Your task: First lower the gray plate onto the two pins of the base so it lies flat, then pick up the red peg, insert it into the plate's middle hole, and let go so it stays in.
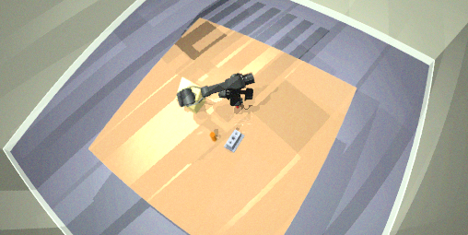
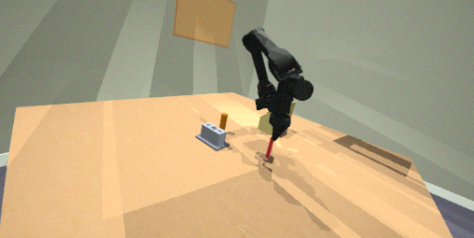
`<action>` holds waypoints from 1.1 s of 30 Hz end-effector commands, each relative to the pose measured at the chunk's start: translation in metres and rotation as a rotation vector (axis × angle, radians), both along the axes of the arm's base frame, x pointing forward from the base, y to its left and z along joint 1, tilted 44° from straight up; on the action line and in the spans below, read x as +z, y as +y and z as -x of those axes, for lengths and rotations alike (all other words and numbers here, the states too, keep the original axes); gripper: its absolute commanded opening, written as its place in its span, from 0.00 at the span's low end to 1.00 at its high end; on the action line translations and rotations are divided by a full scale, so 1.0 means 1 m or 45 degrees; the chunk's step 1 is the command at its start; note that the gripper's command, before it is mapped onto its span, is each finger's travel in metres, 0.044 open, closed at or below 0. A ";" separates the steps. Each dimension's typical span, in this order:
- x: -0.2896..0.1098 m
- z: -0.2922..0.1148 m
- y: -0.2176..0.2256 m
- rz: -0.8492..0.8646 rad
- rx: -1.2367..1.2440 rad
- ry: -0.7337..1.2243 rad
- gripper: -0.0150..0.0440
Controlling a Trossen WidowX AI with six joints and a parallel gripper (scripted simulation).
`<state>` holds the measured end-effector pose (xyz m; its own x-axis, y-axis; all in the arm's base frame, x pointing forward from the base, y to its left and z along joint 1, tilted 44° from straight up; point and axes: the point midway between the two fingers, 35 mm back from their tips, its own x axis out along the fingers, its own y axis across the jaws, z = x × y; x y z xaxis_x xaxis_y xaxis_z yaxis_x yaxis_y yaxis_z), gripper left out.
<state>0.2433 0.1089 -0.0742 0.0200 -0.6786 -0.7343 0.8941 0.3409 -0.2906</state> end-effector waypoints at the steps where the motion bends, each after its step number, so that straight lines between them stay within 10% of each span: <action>1: -0.006 0.001 -0.006 0.012 0.010 0.011 1.00; 28: -0.035 0.001 -0.036 0.016 0.009 0.010 1.00; 33: -0.035 0.001 -0.036 0.016 0.009 0.010 0.78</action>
